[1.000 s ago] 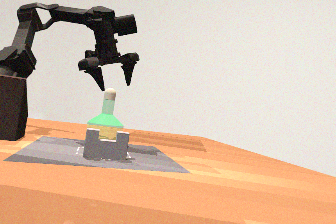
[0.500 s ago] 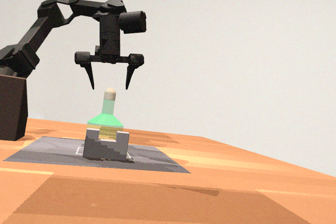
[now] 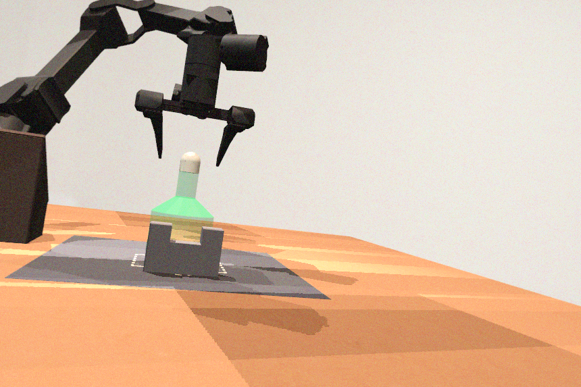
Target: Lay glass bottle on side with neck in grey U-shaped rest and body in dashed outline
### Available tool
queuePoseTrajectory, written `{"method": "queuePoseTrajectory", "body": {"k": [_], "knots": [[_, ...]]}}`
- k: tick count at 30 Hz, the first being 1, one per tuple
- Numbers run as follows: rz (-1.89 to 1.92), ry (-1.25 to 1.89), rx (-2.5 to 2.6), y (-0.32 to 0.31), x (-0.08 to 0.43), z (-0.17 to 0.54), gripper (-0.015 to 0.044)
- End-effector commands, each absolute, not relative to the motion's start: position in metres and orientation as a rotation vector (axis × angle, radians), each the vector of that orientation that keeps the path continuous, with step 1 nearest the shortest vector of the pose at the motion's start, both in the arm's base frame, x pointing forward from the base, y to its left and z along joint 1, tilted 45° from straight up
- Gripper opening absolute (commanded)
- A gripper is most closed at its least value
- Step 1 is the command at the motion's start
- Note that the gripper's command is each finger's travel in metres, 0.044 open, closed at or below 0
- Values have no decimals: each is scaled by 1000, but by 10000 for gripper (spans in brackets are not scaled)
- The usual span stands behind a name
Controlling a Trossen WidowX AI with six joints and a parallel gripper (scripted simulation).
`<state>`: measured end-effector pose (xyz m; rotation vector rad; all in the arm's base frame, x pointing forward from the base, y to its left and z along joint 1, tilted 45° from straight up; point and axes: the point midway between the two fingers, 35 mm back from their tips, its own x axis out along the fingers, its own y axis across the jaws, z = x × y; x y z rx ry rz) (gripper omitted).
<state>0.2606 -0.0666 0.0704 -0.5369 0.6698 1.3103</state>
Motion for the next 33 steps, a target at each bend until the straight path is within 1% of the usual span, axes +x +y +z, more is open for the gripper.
{"method": "queuePoseTrajectory", "body": {"k": [1,23,33], "knots": [[1315,671,-540,-72,260,66,440],[1315,671,-541,-95,255,42,440],[1315,671,-541,-95,255,42,177]]}}
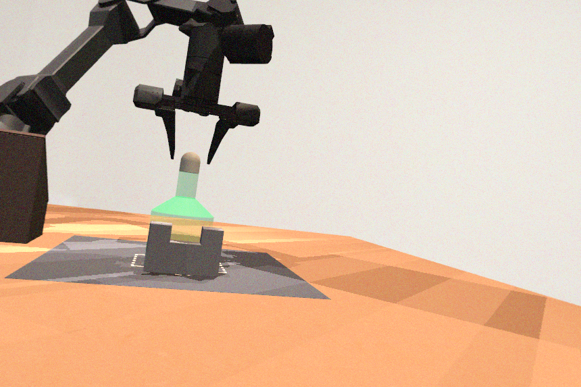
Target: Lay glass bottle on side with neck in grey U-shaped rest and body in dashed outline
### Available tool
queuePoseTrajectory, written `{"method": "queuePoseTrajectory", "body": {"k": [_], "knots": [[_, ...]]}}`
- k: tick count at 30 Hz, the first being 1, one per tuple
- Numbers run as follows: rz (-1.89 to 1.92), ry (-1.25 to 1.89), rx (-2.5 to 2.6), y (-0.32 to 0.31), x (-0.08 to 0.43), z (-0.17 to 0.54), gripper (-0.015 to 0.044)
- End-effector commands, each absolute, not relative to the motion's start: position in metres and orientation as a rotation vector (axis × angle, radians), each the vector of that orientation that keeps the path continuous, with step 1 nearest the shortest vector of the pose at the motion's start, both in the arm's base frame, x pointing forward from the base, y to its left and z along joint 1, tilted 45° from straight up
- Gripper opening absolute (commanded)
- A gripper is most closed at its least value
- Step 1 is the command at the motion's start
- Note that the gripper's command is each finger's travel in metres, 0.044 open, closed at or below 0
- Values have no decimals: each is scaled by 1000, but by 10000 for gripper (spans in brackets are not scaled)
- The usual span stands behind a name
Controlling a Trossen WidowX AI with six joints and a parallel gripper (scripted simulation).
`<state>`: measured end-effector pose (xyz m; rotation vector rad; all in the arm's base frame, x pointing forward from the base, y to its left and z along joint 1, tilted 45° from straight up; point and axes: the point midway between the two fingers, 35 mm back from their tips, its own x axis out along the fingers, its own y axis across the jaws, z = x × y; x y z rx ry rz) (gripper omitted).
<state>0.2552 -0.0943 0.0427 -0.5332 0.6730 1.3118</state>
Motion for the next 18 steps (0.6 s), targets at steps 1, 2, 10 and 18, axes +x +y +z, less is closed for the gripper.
{"method": "queuePoseTrajectory", "body": {"k": [1,2,10,18], "knots": [[1315,671,-541,-95,255,42,151],[1315,671,-541,-95,255,42,125],[1315,671,-541,-95,255,42,121],[1315,671,-541,-95,255,42,121]]}}
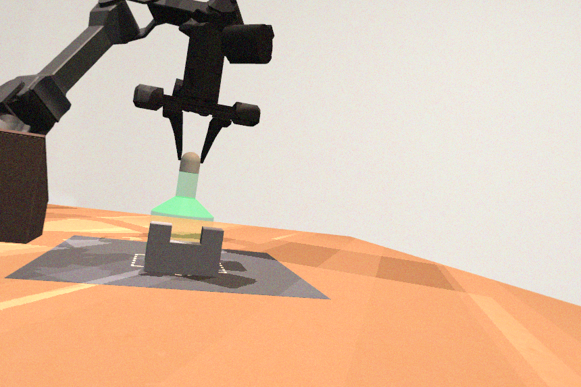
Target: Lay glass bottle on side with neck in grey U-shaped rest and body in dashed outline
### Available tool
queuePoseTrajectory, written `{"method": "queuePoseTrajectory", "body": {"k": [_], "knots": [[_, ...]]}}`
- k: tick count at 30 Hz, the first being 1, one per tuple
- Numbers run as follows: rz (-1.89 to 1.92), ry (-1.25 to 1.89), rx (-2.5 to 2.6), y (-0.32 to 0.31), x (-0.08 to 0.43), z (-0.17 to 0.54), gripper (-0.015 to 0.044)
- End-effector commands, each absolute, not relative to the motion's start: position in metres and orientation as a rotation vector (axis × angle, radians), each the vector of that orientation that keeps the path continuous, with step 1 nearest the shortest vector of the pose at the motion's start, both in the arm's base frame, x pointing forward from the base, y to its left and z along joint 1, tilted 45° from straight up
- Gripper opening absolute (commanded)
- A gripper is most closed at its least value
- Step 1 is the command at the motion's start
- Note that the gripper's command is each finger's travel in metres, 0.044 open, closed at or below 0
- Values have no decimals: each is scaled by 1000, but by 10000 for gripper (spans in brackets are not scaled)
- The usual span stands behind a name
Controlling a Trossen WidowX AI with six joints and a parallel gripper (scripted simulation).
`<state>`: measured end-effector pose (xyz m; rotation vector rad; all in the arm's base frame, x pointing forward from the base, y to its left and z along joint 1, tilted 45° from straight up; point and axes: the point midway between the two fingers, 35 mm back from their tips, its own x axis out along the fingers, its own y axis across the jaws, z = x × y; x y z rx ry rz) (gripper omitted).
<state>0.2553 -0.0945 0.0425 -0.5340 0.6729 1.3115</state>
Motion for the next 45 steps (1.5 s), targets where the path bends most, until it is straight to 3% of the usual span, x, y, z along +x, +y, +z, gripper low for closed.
{"method": "queuePoseTrajectory", "body": {"k": [1,45], "knots": [[1315,671,-541,-95,255,42,121],[1321,617,-475,-120,250,25,121]]}}
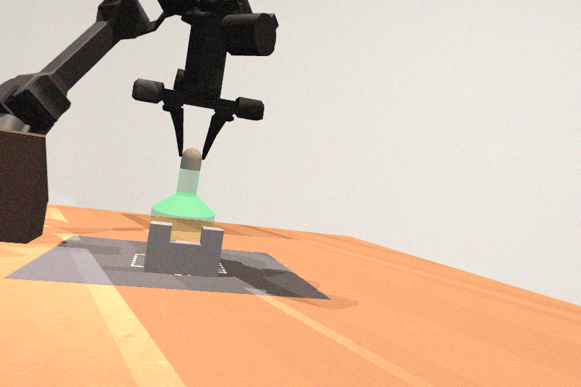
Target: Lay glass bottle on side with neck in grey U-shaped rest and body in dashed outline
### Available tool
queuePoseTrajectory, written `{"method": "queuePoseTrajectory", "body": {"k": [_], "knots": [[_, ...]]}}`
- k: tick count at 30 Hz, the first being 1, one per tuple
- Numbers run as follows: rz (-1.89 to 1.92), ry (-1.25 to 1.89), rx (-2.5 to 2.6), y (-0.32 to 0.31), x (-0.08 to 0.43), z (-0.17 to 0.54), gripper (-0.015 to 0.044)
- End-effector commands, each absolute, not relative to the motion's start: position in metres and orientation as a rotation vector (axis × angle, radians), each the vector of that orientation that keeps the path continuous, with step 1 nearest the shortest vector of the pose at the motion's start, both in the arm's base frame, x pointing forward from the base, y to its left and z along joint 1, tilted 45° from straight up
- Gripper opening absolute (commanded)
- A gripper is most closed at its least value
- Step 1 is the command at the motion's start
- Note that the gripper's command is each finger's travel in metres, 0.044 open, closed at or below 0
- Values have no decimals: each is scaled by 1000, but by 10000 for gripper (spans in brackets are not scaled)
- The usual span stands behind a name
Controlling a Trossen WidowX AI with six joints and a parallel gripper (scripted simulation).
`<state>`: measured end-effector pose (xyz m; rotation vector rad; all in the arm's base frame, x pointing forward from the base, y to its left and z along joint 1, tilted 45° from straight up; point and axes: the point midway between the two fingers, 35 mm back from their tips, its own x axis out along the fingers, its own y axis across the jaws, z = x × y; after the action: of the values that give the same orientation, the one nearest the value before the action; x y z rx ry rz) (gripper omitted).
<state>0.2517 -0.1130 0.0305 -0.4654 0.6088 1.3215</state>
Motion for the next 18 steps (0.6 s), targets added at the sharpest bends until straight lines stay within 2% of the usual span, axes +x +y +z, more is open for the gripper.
{"method": "queuePoseTrajectory", "body": {"k": [1,18], "knots": [[1321,616,-473,-121,250,25,121],[1322,591,-443,-130,248,17,121]]}}
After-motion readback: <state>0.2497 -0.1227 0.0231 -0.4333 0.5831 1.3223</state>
